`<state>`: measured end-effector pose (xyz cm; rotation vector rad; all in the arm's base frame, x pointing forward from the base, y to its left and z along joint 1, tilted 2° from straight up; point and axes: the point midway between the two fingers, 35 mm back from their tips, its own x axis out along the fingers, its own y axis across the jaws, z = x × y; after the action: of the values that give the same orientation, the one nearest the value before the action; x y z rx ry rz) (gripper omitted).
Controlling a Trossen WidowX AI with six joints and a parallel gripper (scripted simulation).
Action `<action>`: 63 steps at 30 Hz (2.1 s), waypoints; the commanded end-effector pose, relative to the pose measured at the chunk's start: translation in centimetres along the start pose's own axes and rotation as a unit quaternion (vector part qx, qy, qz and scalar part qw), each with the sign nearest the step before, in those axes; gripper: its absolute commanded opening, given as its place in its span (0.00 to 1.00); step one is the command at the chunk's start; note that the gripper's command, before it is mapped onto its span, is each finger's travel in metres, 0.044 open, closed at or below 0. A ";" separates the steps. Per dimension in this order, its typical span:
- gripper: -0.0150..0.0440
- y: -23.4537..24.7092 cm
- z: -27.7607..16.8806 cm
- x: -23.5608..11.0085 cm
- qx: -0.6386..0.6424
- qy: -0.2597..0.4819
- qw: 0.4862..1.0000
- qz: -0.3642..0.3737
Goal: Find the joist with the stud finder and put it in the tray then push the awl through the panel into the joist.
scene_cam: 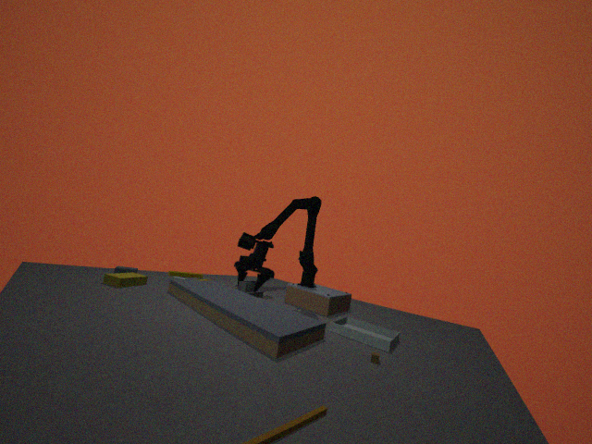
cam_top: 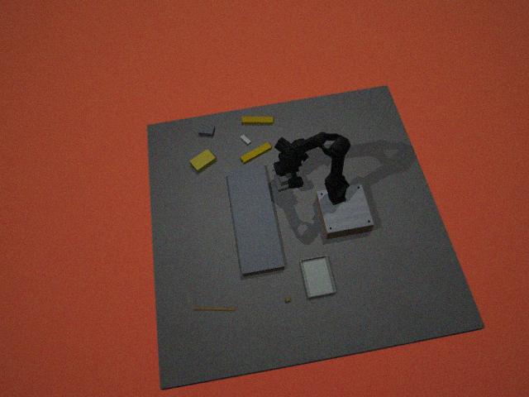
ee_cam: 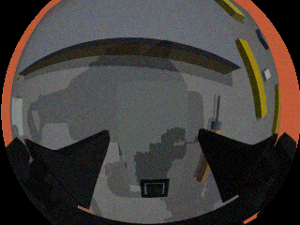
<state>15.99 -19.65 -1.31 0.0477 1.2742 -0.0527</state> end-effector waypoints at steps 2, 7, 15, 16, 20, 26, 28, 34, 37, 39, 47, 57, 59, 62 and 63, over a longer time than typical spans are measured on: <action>0.82 0.2 -0.1 0.3 0.002 0.000 1.000 0.003; 0.77 0.2 -0.1 0.3 0.002 0.000 1.000 0.003; 0.68 0.2 -0.1 0.3 0.002 0.000 1.000 0.003; 0.66 0.2 -0.1 0.3 0.002 0.000 1.000 0.003; 0.62 0.2 -0.1 0.3 0.002 0.000 1.000 0.003; 0.55 0.2 -0.1 0.3 0.002 0.000 1.000 0.003; 0.53 0.2 -0.1 0.3 0.002 0.000 1.000 0.003; 0.29 -0.1 0.4 -1.0 0.002 0.000 1.000 0.003; 0.25 -0.3 1.0 -2.6 0.002 0.000 1.000 0.002; 0.25 -0.4 1.5 -3.9 0.002 0.000 1.000 0.002; 0.25 0.0 2.6 -9.1 0.002 0.000 1.000 0.002; 0.25 -0.8 4.0 -9.6 0.007 0.000 1.000 0.001; 0.25 -1.2 4.8 -9.7 0.009 0.000 1.000 0.000; 0.25 -1.9 6.0 -9.7 0.013 0.000 1.000 -0.002; 0.25 -2.1 6.4 -9.7 0.015 0.000 1.000 -0.002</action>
<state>17.87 -21.21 9.28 0.0667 1.2743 -0.0649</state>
